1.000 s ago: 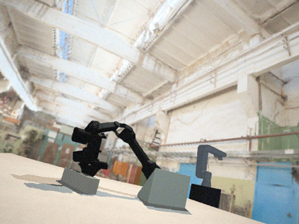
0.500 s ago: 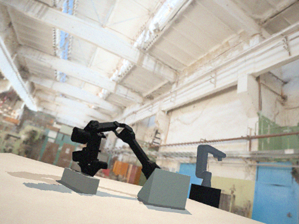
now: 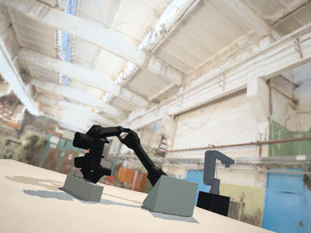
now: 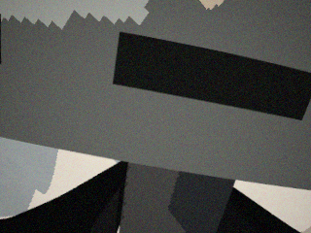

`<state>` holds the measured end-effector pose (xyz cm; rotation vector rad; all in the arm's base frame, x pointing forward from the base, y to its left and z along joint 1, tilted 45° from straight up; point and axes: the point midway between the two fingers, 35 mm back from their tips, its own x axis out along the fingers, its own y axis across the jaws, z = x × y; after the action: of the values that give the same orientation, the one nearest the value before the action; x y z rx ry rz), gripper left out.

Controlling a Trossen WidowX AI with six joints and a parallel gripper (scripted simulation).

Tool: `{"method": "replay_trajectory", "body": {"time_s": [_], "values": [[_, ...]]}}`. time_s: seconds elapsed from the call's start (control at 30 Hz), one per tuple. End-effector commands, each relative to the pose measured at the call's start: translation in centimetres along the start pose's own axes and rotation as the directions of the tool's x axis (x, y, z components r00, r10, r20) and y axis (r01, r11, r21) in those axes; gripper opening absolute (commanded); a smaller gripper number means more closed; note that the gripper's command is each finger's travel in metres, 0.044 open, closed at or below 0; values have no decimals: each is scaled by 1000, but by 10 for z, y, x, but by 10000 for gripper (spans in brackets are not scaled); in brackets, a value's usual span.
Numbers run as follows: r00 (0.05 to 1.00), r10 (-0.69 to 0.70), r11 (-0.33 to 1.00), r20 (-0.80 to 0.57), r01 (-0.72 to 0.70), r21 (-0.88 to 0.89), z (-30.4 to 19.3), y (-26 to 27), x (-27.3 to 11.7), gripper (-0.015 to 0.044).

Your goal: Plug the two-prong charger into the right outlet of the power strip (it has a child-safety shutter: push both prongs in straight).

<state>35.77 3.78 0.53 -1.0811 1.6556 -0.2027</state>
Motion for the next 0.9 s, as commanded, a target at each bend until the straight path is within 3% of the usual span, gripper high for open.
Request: {"method": "replay_trajectory", "body": {"time_s": [0.0,0.87], "values": [[1000,-1,1000,19,0,19,9,-1,-1,0],[1000,-1,1000,19,0,19,6,-1,-1,0]]}}
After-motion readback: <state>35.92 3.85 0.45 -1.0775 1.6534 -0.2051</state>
